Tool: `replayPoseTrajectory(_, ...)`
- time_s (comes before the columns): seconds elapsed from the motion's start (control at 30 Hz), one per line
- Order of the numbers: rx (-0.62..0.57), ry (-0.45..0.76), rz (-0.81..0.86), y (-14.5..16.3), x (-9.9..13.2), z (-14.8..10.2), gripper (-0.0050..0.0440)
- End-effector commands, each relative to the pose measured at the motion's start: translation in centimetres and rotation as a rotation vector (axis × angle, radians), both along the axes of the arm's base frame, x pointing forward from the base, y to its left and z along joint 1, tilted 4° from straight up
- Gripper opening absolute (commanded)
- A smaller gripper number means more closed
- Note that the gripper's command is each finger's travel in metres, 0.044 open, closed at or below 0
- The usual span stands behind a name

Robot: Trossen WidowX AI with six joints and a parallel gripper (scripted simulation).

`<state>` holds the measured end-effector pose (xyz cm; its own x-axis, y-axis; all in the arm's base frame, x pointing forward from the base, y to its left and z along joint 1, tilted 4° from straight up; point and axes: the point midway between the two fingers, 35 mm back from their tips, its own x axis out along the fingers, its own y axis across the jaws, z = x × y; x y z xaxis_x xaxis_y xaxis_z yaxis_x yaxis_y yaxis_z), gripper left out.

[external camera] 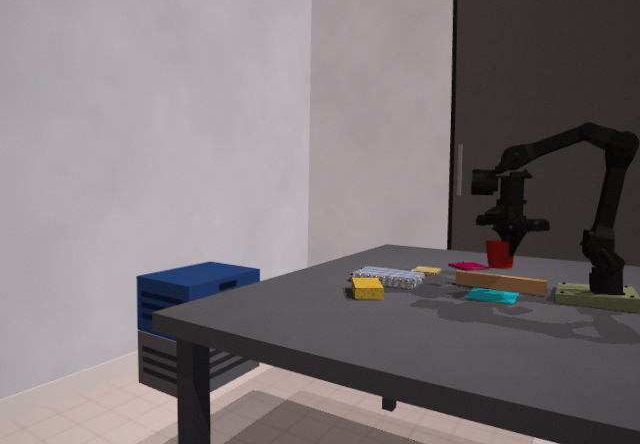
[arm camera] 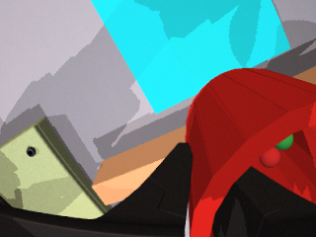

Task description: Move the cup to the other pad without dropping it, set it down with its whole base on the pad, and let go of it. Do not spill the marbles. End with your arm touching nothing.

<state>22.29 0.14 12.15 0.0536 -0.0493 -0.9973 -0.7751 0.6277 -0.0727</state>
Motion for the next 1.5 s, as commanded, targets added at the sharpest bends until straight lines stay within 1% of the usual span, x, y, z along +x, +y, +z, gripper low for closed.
replayPoseTrajectory(0.0,-0.003,-0.001,-0.001,0.7,0.2,0.1,0.0000)
replayPoseTrajectory(1.2,-0.003,-0.001,-0.001,5.9,1.2,0.1,0.0000)
replayPoseTrajectory(1.33,-0.003,-0.001,-0.001,5.9,1.2,-0.4,0.0000)
replayPoseTrajectory(1.47,-0.003,-0.001,-0.001,5.9,1.3,-1.3,0.0000)
